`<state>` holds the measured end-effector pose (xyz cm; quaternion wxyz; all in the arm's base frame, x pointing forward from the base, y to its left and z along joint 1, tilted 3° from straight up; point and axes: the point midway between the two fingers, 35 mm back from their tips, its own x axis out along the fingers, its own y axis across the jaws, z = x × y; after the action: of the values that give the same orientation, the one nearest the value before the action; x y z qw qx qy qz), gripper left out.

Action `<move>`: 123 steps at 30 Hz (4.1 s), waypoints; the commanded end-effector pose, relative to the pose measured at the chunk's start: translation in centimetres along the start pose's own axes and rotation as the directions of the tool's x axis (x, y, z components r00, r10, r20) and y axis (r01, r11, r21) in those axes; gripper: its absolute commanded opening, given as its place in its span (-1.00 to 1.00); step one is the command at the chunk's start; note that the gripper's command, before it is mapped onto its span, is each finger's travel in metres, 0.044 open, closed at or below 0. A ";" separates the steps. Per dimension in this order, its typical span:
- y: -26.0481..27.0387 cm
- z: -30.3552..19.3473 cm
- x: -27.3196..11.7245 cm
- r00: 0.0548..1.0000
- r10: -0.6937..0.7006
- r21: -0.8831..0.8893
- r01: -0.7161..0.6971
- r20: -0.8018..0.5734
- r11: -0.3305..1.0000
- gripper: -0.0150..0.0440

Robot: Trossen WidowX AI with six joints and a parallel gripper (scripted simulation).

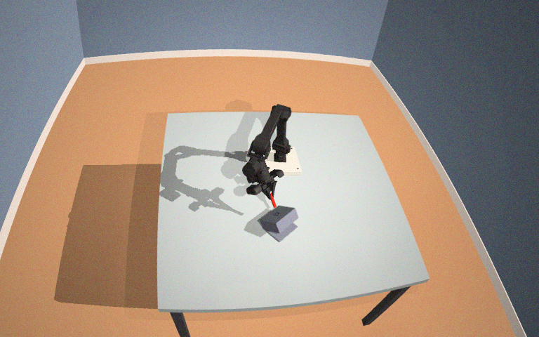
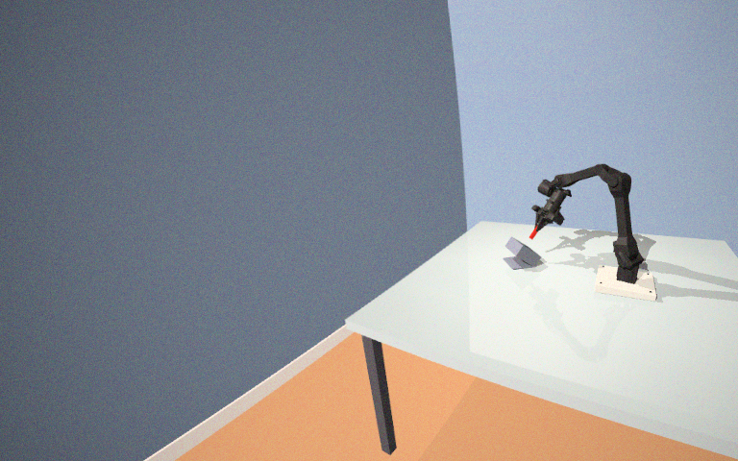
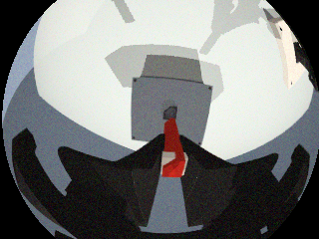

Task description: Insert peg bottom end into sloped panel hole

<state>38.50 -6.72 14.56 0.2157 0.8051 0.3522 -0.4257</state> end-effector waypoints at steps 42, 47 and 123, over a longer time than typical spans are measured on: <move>0.0 0.0 3.0 1.000 0.001 0.018 -0.001 -0.013 1.000 -0.49; -0.1 0.1 3.0 1.000 0.001 0.018 0.000 -0.013 1.000 -0.49; -0.2 0.0 5.3 1.000 0.001 0.018 0.000 -0.014 1.000 -0.49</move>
<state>40.31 -4.64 10.29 0.2077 0.8099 0.3511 -0.4214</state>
